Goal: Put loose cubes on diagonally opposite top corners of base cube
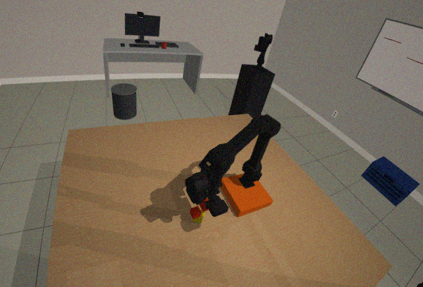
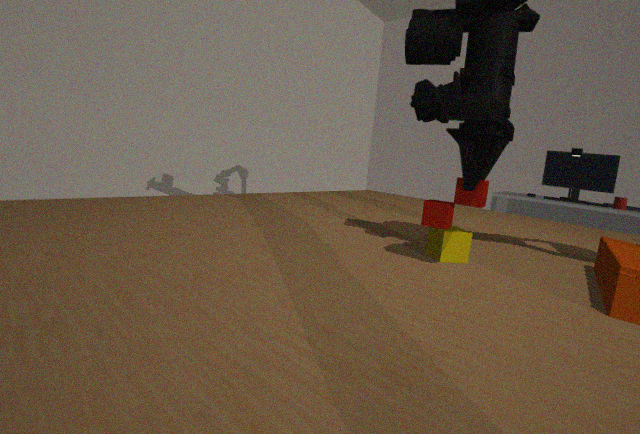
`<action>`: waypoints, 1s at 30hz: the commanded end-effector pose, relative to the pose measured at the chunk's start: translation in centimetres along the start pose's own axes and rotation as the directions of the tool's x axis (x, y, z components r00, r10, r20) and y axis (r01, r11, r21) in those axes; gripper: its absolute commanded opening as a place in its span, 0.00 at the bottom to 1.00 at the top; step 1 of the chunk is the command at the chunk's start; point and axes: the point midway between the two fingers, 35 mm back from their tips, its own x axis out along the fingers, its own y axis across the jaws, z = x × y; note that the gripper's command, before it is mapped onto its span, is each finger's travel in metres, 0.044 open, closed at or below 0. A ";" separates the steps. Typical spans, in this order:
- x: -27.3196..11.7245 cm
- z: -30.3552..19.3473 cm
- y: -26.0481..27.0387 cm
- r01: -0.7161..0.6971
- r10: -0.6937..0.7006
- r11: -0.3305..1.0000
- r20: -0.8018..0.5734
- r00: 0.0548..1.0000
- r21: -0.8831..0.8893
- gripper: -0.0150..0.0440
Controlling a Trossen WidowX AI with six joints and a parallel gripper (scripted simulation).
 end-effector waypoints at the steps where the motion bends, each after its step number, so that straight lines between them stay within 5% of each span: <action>1: 0.3 -0.1 0.0 -0.002 0.002 1.000 -0.007 1.000 0.007 0.43; 30: 3.1 0.0 0.1 -0.002 0.002 1.000 -0.007 1.000 0.003 0.43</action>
